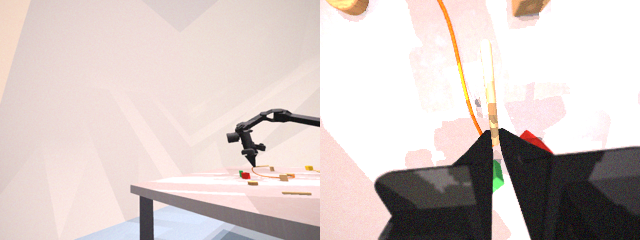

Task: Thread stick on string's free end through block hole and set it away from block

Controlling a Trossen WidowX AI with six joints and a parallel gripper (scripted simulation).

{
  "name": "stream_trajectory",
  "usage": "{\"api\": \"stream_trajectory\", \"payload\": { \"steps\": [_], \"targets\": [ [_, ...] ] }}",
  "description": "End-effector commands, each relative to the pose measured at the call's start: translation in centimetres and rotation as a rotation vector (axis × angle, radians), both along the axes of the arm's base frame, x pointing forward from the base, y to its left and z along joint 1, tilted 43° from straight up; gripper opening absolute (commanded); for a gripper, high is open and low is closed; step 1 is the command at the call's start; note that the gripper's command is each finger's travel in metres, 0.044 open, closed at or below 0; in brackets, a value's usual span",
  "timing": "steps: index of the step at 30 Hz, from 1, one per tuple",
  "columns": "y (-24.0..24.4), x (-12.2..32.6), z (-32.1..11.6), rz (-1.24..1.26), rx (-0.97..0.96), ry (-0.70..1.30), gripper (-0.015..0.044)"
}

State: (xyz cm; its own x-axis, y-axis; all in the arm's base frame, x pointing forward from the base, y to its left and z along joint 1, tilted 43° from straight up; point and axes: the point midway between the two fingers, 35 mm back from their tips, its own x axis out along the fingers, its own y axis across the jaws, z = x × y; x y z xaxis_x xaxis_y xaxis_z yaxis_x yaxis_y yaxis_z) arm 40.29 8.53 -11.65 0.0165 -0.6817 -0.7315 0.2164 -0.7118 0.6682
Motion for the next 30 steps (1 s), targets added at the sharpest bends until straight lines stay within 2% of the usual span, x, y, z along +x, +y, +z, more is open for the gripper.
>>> {"api": "stream_trajectory", "payload": {
  "steps": [1, 30],
  "targets": [
    [0.1, 0.5, -0.2, 0.01, -0.003, -0.001, 0.0],
    [1.4, 3.8, -0.6, 0.057, 0.007, -0.048, 0.0]
  ]
}}
